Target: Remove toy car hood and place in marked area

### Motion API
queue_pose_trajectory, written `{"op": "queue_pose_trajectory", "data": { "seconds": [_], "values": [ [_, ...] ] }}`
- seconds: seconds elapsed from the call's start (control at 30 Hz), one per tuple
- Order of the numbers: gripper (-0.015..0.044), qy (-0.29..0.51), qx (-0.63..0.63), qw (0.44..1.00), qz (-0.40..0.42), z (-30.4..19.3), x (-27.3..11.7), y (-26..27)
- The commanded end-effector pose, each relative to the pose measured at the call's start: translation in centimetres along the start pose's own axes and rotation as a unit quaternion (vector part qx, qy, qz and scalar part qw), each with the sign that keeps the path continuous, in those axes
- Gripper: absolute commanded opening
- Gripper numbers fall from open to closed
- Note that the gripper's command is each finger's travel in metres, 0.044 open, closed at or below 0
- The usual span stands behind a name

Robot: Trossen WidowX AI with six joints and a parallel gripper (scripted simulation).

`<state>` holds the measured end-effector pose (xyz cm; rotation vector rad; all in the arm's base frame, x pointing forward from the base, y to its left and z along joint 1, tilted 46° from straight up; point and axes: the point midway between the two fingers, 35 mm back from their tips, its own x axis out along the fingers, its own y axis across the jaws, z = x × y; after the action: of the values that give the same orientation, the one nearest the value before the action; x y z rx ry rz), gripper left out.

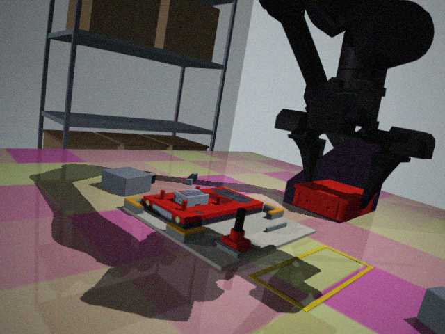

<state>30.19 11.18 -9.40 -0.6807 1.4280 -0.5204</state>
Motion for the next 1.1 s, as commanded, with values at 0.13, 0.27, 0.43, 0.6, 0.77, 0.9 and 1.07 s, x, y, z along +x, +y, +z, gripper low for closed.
{"op": "queue_pose_trajectory", "data": {
  "seconds": [0.13,0.27,0.43,0.6,0.77,0.9,1.07],
  "values": [
    [0.0,0.002,-0.005,1.0,-0.003,-0.1,1.0,0.1],
    [0.0,0.002,-0.005,1.0,-0.003,-0.1,1.4,0.1],
    [0.0,0.002,-0.005,1.0,-0.003,-0.1,1.8,0.1],
    [0.0,0.002,-0.005,1.0,-0.003,-0.1,2.3,0.1],
    [0.0,0.002,-0.005,1.0,-0.003,-0.1,2.8,0.1],
    [0.0,0.002,-0.005,1.0,-0.003,-0.1,3.2,0.1],
    [0.0,0.002,-0.005,1.0,-0.003,-0.1,3.6,0.1]
  ]
}}
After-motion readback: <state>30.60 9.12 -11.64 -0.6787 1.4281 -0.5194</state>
